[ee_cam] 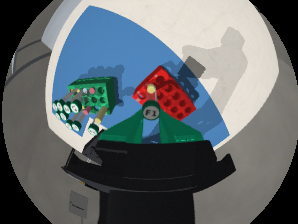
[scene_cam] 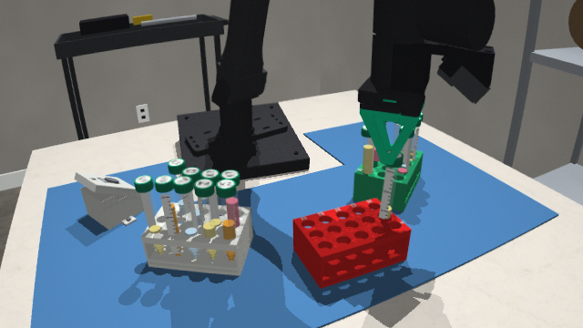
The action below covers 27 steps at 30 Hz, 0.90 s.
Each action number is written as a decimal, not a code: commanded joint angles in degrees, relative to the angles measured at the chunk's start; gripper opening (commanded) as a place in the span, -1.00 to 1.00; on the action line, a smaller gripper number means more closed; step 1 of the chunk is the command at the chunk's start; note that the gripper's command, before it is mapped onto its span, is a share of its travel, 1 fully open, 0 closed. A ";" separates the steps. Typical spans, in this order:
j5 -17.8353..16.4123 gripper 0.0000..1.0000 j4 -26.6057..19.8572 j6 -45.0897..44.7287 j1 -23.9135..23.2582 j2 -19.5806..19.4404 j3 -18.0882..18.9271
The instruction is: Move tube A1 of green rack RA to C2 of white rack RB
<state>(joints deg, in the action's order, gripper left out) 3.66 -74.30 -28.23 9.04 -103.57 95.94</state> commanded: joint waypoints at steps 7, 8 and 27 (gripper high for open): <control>-0.04 -1.00 -2.15 0.11 0.15 0.89 2.50; -0.04 -1.00 -2.37 0.12 0.16 0.90 2.71; -0.01 -1.00 -6.27 0.30 0.34 0.83 6.66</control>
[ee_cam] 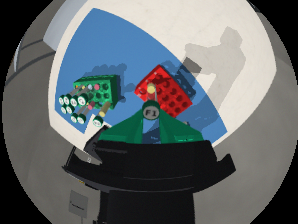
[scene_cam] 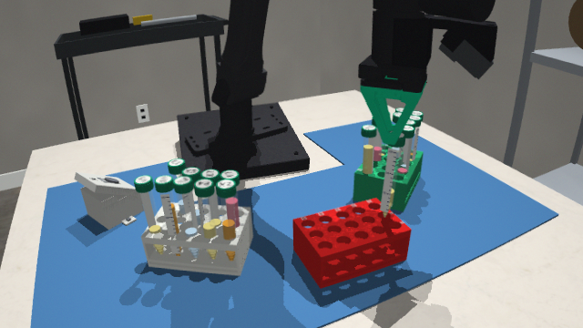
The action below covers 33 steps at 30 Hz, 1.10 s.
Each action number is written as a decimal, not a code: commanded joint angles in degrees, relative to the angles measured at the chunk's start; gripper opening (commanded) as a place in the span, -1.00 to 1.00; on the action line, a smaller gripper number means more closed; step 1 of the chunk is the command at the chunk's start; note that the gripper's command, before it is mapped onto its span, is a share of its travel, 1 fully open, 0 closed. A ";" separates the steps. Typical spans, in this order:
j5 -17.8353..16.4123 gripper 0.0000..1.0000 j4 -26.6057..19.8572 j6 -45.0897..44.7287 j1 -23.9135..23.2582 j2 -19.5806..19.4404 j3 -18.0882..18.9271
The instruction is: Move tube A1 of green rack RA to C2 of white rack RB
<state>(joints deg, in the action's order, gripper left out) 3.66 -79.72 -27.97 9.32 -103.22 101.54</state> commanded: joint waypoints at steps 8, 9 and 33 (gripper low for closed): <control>0.01 -1.00 -2.22 0.13 0.15 0.46 2.46; 0.01 -1.00 -2.47 0.14 0.16 0.41 2.74; 0.14 -1.00 -4.08 1.03 1.06 4.03 0.66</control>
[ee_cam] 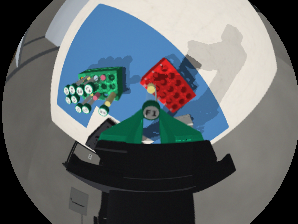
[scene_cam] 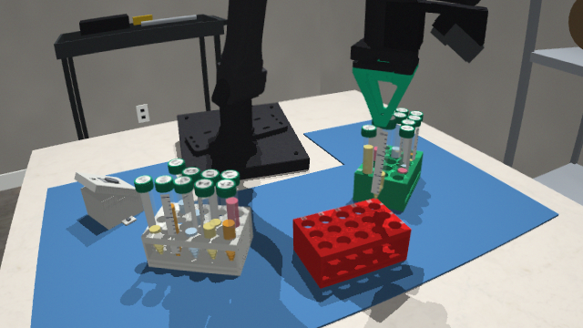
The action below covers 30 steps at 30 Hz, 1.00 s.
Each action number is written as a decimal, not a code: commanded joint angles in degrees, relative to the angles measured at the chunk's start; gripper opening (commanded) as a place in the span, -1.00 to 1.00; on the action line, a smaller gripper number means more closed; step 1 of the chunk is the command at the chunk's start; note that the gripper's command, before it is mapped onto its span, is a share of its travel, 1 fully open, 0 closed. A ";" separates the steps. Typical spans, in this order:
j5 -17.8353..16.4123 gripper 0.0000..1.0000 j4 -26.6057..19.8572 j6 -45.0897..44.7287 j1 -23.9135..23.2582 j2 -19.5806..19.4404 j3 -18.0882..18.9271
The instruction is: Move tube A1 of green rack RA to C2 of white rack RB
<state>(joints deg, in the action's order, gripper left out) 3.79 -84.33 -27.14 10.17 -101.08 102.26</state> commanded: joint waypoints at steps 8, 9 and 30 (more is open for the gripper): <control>0.09 -1.00 1.11 0.71 0.72 4.15 -2.95; 0.10 -1.00 1.19 0.80 0.81 4.51 -3.41; 0.37 -1.00 2.23 2.65 2.68 11.28 -11.39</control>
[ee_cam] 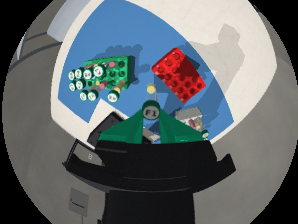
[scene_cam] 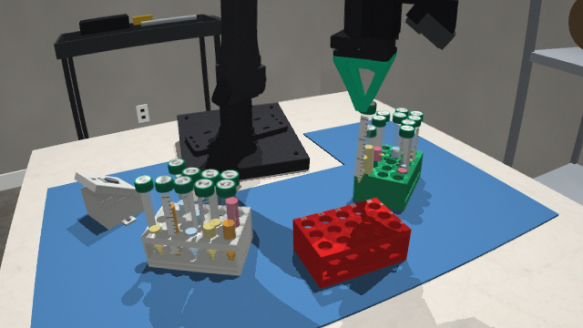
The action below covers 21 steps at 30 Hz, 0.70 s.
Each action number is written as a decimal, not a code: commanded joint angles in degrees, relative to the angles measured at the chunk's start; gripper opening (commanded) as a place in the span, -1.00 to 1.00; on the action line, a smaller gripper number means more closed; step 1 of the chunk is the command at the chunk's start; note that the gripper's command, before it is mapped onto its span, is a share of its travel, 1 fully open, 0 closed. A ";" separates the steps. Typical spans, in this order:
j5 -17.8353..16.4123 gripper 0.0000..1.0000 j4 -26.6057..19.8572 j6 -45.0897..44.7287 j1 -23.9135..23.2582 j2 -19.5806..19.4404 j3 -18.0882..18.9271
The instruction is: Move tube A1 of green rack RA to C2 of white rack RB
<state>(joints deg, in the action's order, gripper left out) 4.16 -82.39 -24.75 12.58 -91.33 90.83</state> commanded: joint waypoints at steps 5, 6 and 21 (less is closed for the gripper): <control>0.08 -1.00 0.40 0.83 0.84 3.25 -1.84; 0.10 -1.00 0.42 0.94 0.95 3.59 -2.21; -1.17 -1.00 0.72 -7.49 -7.56 8.26 -6.68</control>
<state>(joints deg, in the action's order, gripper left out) 3.46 -81.76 -29.76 6.00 -84.44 84.03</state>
